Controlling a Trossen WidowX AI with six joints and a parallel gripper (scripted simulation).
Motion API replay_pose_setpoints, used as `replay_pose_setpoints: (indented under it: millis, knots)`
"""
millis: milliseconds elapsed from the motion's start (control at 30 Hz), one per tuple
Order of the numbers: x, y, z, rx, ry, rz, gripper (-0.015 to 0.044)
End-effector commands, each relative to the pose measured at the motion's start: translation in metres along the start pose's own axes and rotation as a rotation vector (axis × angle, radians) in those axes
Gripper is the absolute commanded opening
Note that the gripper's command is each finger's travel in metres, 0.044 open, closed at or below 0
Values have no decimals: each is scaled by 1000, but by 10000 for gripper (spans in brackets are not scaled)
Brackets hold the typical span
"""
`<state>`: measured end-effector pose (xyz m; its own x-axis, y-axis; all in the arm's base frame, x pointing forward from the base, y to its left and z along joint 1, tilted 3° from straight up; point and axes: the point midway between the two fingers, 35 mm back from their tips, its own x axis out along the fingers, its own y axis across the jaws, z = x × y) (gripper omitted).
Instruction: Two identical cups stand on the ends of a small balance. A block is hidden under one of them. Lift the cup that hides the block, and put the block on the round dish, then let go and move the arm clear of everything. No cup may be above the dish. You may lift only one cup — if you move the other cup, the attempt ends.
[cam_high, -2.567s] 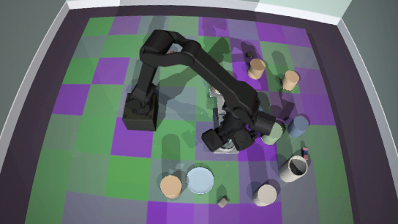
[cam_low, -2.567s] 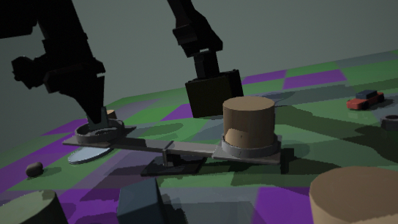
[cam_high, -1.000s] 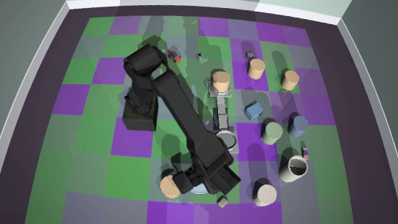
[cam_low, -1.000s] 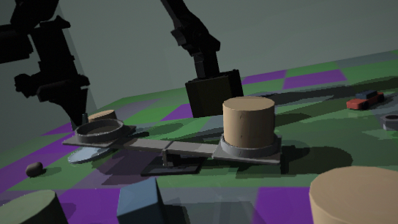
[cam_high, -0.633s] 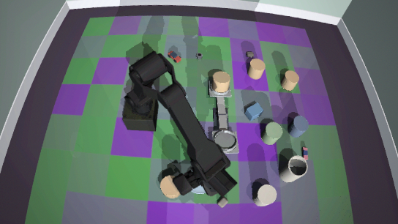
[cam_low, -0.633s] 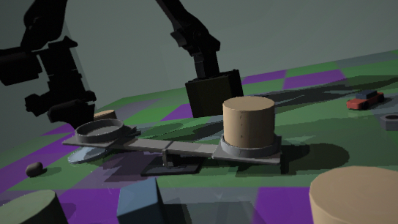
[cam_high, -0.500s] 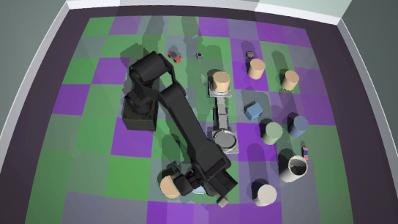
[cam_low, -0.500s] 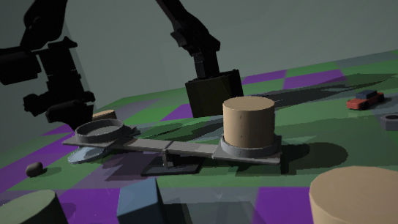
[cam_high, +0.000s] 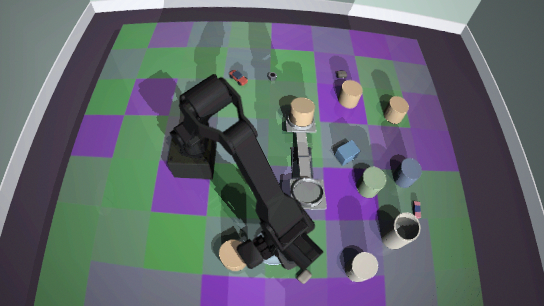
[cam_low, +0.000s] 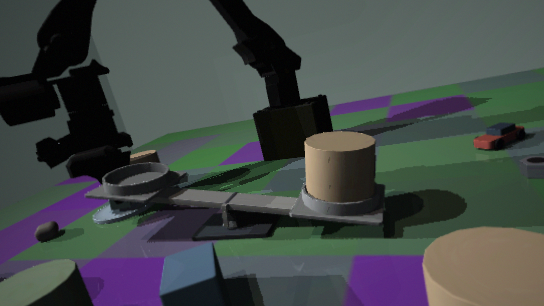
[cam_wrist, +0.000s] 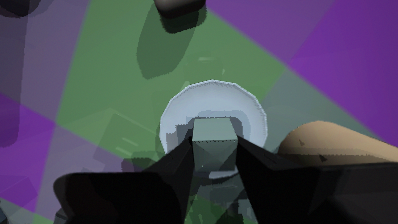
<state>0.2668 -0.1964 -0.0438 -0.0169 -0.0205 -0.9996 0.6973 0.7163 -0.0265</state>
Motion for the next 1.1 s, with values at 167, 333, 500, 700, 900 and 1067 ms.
replay_pose_setpoints:
  millis: [167, 333, 500, 700, 900, 1067]
  knots:
    - [0, 0, 0, 0, -1, 0, 263]
    - [0, 0, 0, 0, -1, 0, 394]
    - [-5, 0, 14, 4, -69, -16, 440]
    - [-22, 0, 18, 5, -86, -21, 440]
    - [-58, 0, 0, -3, 4, -4, 440]
    - [-80, -1, -1, -1, 1, -8, 440]
